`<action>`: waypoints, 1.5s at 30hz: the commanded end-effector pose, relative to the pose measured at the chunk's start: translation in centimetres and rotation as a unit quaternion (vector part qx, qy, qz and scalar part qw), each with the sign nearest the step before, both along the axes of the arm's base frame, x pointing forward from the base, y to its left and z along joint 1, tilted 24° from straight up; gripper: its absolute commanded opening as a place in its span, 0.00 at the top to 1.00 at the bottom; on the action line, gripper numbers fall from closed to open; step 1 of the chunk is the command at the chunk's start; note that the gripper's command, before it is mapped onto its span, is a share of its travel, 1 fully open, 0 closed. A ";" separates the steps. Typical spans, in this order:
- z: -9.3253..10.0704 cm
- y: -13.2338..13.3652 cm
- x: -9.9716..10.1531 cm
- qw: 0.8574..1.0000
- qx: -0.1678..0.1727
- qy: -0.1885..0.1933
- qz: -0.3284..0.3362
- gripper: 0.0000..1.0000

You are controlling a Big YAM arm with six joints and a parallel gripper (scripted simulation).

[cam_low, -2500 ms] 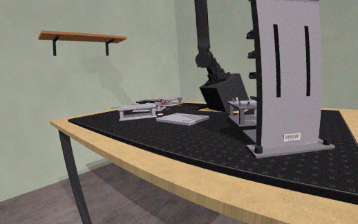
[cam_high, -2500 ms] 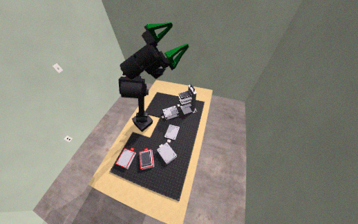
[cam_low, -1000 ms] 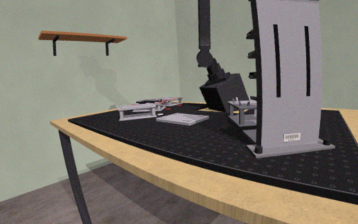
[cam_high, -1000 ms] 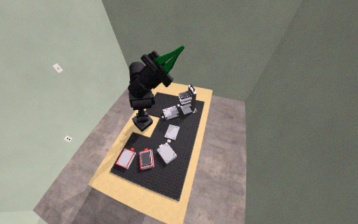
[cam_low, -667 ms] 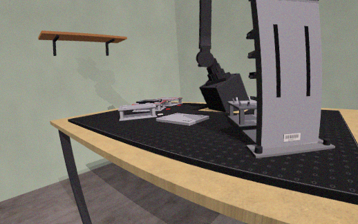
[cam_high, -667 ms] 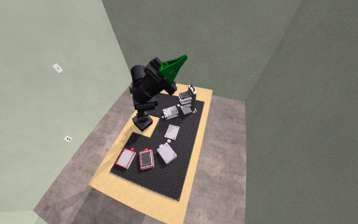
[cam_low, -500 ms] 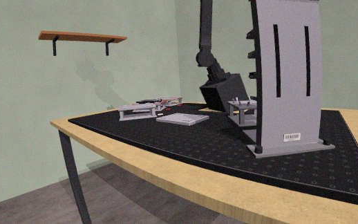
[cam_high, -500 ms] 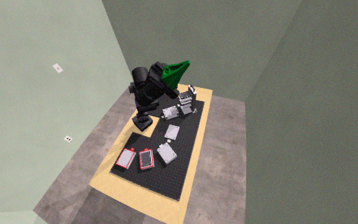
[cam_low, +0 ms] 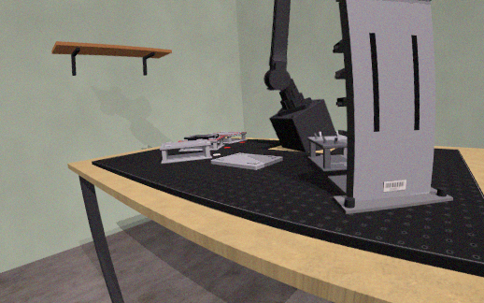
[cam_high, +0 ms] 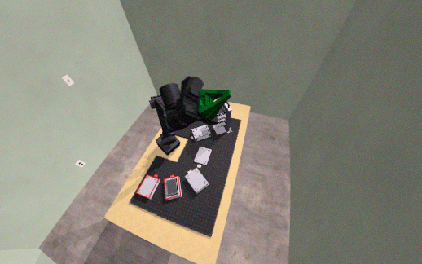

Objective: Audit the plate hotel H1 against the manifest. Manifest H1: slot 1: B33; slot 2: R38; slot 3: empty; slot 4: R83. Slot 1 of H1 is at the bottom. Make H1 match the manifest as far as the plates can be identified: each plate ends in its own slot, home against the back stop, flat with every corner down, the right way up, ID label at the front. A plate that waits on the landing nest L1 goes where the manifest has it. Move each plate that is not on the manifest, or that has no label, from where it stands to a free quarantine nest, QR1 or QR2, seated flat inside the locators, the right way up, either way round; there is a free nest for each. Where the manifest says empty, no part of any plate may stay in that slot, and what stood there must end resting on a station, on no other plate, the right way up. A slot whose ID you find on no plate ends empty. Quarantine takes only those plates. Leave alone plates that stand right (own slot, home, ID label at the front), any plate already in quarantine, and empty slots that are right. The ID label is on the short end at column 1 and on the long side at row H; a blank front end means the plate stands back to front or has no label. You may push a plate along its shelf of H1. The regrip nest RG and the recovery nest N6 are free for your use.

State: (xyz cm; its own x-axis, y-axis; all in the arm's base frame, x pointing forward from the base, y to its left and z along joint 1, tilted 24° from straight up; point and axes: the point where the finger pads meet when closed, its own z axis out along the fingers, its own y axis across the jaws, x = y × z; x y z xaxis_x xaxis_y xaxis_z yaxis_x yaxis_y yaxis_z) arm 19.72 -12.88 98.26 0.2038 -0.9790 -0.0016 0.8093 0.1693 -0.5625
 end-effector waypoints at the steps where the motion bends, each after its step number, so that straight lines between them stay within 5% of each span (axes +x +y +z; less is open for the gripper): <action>1: 0.4 1.9 -0.9 0.999 0.021 0.002 0.030 1.00; 3: -0.6 -0.9 1.3 0.999 0.035 0.012 0.030 1.00; 10: -1.1 -1.5 2.0 1.000 0.018 0.003 0.021 1.00; 12: -1.7 -2.3 2.7 0.997 0.058 0.020 0.041 1.00; 15: -1.5 -0.4 1.5 0.995 0.078 0.021 0.057 1.00; 25: -3.5 -1.8 3.6 0.981 0.161 0.052 0.093 1.00; 30: -3.9 -2.3 4.3 0.984 0.149 0.045 0.089 1.00; 36: -4.4 -2.1 4.7 0.966 0.218 0.073 0.120 1.00; 42: -7.4 -5.0 8.3 0.965 0.223 0.081 0.110 1.00; 45: -6.1 -3.5 6.8 0.961 0.233 0.080 0.124 1.00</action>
